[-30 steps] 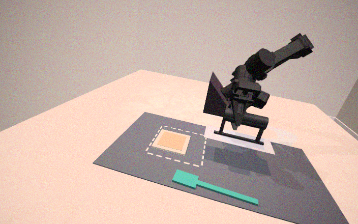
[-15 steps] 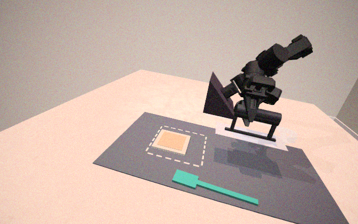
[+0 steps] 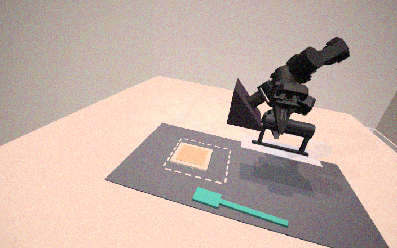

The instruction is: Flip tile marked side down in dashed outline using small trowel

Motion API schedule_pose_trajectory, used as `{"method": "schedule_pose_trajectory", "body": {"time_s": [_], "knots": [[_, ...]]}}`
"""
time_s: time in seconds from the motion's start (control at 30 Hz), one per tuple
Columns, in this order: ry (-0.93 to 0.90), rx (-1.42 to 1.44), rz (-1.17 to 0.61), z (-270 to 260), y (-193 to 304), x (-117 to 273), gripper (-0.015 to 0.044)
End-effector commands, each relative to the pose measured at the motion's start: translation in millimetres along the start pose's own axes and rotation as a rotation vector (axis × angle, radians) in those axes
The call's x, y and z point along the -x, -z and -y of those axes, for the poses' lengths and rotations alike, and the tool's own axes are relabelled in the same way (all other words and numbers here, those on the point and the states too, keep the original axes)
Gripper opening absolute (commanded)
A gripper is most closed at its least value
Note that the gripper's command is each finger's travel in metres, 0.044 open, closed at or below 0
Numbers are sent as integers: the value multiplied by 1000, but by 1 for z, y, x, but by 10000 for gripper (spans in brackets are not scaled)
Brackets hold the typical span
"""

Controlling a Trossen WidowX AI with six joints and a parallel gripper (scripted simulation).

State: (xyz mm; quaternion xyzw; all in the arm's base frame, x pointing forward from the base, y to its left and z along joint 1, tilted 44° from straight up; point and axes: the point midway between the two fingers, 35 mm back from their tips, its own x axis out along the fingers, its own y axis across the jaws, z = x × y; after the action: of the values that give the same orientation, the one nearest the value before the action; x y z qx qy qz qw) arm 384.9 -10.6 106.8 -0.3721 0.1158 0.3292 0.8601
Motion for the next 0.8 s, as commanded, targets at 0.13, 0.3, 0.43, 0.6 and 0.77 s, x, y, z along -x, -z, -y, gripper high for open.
{"method": "schedule_pose_trajectory", "body": {"time_s": [0.13,0.3,0.43,0.6,0.77], "knots": [[17,0,-6,6,0,2,0],[17,0,-6,6,0,2,0],[17,0,-6,6,0,2,0],[17,0,-6,6,0,2,0],[0,0,0,0,0,0,0]]}}
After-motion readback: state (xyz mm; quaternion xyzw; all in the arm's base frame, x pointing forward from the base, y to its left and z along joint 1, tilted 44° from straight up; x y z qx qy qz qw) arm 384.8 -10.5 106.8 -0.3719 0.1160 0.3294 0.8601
